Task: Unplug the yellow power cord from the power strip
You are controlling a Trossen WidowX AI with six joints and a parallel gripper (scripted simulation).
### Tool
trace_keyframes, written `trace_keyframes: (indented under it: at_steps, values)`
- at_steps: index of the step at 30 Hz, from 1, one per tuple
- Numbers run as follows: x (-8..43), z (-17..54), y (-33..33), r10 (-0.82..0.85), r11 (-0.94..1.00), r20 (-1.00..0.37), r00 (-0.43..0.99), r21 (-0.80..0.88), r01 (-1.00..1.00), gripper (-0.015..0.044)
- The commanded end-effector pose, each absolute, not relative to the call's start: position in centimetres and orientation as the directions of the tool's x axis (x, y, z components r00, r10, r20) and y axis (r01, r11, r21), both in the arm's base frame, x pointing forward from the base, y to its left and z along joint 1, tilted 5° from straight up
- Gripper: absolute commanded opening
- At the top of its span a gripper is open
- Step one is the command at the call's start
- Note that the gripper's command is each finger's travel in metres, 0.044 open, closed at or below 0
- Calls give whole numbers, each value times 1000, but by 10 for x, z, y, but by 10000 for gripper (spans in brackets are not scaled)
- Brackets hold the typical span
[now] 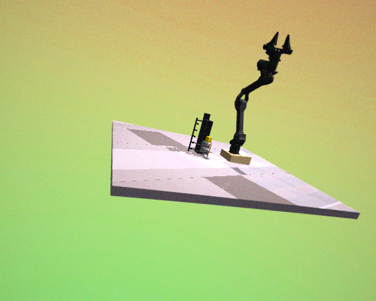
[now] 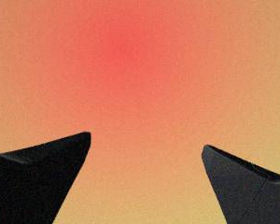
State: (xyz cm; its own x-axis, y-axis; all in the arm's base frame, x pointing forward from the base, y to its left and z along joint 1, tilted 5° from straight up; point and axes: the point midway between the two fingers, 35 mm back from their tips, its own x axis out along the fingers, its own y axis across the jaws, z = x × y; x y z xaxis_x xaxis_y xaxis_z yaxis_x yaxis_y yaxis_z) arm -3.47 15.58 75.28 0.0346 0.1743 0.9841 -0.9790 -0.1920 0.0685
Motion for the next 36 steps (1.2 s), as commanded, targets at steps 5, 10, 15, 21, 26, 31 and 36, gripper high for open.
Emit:
trace_keyframes:
  at_steps: [5,10,15,21,26,31,36]
  values:
    - [-30,737,199,324,-31,946,17,29,-999,269]
    - [-9,704,258,528,179,849,40,-65,-982,160]
    - [25,656,312,715,340,690,110,-206,-918,160]
    - [83,586,355,859,437,447,250,-385,-813,160]
    - [136,529,363,887,462,250,388,-485,-743,160]
    - [178,478,358,866,446,74,494,-562,-697,160]
    - [223,407,340,794,341,-181,580,-658,-672,160]
